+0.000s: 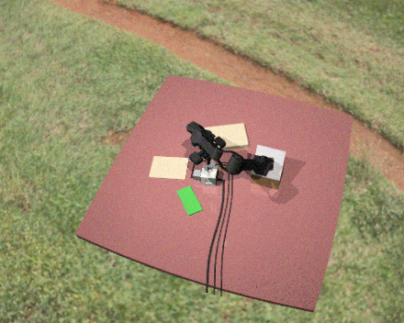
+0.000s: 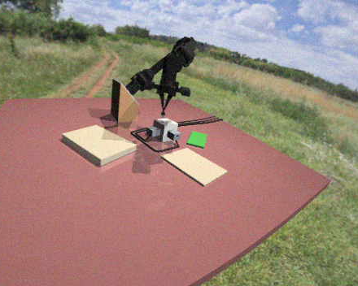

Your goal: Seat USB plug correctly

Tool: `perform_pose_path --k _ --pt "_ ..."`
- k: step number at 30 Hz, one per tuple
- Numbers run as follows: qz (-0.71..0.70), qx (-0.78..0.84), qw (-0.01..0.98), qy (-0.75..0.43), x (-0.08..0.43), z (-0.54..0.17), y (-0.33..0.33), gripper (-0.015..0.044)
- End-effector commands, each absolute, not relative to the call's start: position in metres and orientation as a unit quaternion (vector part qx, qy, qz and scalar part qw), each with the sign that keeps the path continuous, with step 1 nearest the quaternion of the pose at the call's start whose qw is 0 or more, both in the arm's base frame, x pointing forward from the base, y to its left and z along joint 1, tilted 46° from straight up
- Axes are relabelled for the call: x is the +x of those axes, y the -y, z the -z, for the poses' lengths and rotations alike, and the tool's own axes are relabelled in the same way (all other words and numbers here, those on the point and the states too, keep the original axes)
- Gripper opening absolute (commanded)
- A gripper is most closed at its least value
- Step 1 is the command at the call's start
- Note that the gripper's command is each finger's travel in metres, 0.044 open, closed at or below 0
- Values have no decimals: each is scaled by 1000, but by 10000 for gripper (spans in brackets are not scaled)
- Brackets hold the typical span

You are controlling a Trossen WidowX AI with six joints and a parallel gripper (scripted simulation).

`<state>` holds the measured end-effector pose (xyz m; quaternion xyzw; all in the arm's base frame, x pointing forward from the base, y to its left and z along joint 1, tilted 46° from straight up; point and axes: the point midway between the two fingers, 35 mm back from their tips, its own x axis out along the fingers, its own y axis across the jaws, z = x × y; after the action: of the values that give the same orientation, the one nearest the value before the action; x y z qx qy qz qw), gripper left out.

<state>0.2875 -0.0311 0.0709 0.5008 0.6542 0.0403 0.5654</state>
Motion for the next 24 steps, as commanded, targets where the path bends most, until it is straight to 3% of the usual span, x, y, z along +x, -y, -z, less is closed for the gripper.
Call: perform_pose_path --k 1,24 --pt "2 536 533 -655 288 -71 31 0" --pt "196 669 350 -625 287 -71 31 0"
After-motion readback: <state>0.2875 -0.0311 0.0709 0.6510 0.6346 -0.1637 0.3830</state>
